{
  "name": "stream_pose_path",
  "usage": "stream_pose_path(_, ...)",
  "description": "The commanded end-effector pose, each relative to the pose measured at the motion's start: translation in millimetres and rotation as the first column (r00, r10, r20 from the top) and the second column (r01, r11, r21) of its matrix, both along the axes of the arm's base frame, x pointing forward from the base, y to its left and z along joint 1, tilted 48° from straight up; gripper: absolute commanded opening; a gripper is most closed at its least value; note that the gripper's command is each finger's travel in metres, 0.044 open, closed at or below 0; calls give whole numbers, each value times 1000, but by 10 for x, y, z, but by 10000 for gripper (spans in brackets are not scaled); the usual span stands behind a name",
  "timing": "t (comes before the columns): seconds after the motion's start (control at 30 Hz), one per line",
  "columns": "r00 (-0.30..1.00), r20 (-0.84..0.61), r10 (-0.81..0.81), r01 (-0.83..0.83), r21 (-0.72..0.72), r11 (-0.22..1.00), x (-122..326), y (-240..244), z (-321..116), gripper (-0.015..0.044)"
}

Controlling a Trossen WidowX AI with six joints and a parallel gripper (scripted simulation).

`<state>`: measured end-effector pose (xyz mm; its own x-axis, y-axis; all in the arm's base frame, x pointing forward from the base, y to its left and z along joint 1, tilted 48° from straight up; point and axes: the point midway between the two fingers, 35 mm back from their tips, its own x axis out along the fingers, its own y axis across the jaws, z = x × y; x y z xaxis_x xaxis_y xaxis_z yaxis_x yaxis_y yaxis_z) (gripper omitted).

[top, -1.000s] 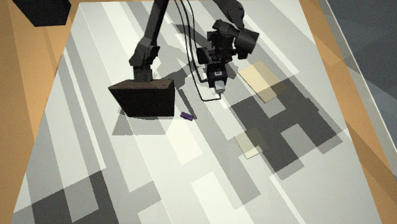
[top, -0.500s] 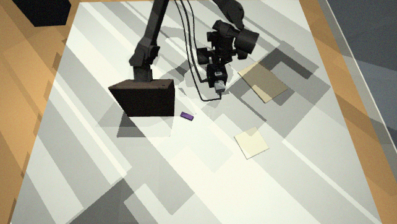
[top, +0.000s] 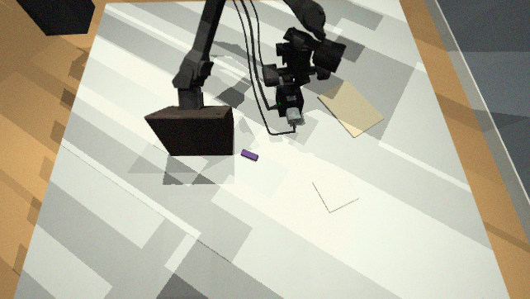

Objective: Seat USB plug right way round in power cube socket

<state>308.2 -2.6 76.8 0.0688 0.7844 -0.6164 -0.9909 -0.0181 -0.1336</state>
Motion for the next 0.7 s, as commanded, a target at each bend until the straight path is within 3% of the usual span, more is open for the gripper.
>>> stream_pose_path(0.0,1000,-1,-5,5,6,1000,4,9,0,0)
stream_pose_path(0.67,1000,-1,-5,5,6,1000,6,27,-16,0)
